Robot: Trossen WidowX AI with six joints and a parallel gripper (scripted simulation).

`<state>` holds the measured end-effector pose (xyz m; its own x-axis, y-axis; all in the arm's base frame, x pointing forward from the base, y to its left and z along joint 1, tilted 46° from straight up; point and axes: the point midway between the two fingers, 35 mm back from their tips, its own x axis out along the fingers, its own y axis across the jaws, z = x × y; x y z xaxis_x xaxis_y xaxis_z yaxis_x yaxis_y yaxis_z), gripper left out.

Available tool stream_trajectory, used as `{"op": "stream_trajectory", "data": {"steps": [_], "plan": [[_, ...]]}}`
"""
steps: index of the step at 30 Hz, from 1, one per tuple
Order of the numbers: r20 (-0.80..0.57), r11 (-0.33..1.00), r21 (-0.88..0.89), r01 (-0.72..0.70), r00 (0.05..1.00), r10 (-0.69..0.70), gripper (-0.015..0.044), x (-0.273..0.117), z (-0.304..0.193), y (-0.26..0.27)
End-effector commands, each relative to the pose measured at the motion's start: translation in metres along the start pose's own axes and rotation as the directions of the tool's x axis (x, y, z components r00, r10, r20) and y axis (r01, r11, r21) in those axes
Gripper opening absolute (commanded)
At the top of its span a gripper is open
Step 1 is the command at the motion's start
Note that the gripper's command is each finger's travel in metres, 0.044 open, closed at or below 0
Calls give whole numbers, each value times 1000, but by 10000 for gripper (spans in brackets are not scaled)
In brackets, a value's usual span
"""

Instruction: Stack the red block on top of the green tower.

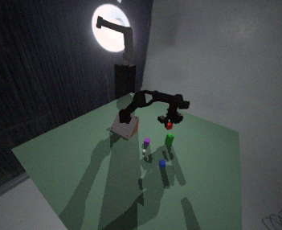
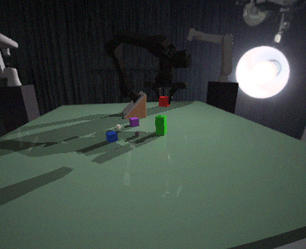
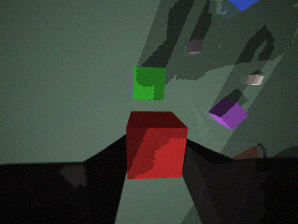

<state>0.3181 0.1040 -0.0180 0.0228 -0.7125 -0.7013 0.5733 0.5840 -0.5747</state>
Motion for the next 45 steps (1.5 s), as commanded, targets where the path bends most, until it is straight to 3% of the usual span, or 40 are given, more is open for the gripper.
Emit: {"op": "stream_trajectory", "data": {"steps": [1, 9, 25, 45], "plan": [[-4, 1000, 7, -4, 1000, 4, 0, -1, 13, 1], [-2, 1000, 9, -2, 1000, 2, 0, -1, 50, 0], [-1, 1000, 9, -1, 1000, 1, 0, 38, 45, 0], [-1, 1000, 9, -1, 1000, 1, 0, 39, 45, 0]]}}
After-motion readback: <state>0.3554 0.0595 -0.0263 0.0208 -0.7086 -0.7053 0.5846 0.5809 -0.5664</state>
